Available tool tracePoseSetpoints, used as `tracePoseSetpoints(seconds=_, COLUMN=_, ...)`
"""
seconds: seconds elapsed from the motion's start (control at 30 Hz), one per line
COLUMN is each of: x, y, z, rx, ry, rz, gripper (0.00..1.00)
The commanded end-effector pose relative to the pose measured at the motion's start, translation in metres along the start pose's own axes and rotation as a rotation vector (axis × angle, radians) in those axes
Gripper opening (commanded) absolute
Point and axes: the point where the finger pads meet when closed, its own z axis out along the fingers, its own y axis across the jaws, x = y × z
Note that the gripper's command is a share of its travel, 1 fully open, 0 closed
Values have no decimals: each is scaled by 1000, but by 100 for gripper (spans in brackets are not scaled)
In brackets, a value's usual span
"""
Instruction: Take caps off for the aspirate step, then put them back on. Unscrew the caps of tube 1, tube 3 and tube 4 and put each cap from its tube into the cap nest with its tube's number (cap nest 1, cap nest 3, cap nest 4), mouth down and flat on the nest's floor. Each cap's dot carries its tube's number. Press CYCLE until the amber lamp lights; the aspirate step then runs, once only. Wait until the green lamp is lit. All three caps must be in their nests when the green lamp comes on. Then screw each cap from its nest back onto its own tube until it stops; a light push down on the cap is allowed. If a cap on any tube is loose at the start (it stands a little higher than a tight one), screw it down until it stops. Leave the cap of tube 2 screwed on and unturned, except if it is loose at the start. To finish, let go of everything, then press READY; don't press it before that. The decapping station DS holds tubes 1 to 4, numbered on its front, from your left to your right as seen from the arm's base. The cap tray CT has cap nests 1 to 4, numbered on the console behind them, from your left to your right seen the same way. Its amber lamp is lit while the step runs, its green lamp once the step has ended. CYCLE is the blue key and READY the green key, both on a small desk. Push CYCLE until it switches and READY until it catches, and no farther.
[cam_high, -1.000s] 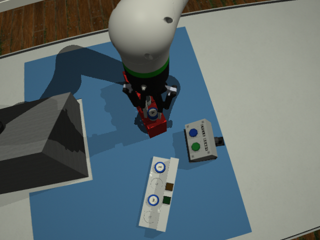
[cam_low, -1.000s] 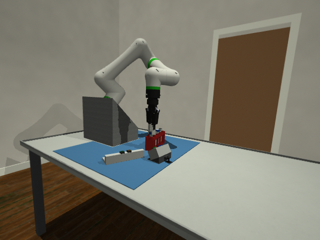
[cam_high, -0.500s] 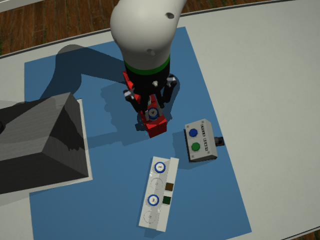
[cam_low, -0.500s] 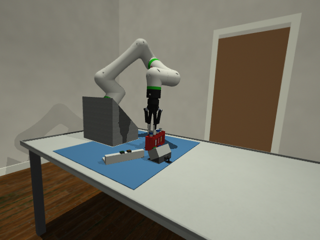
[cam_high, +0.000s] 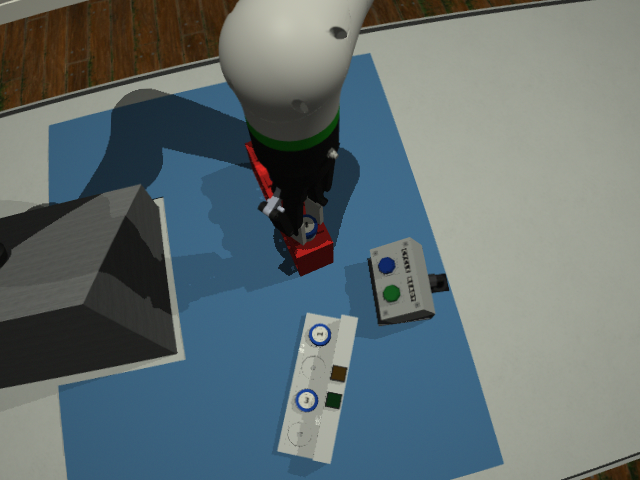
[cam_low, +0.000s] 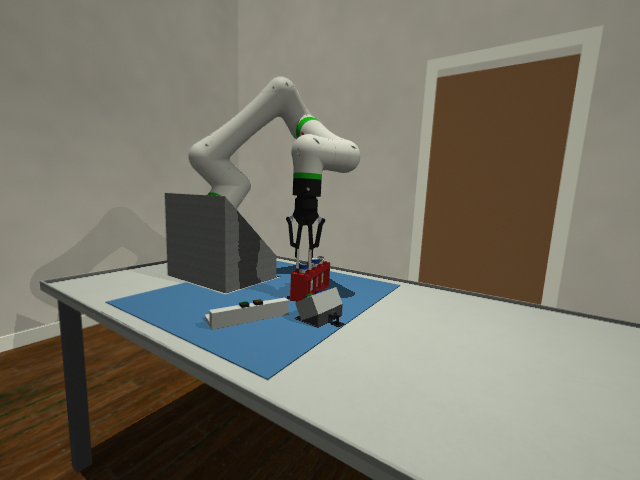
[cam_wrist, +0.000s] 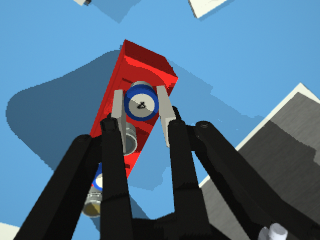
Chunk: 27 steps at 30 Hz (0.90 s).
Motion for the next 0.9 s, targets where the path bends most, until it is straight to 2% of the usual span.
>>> tracePoseSetpoints(seconds=0.0, x=0, y=1, z=0, rx=14, ry=-7, rz=-28, gripper=0)
tracePoseSetpoints(seconds=0.1, x=0, y=1, z=0, rx=14, ry=-7, rz=-28, gripper=0)
tracePoseSetpoints(seconds=0.13, x=0, y=1, z=0, rx=14, ry=-7, rz=-28, gripper=35)
tracePoseSetpoints(seconds=0.47, x=0, y=1, z=0, rx=14, ry=-7, rz=-28, gripper=35)
tracePoseSetpoints(seconds=0.57, x=0, y=1, z=0, rx=13, ry=-9, rz=222, gripper=35)
tracePoseSetpoints(seconds=0.63, x=0, y=1, z=0, rx=13, ry=-9, rz=222, gripper=35)
tracePoseSetpoints(seconds=0.87, x=0, y=1, z=0, rx=11, ry=-11, rz=556, gripper=35)
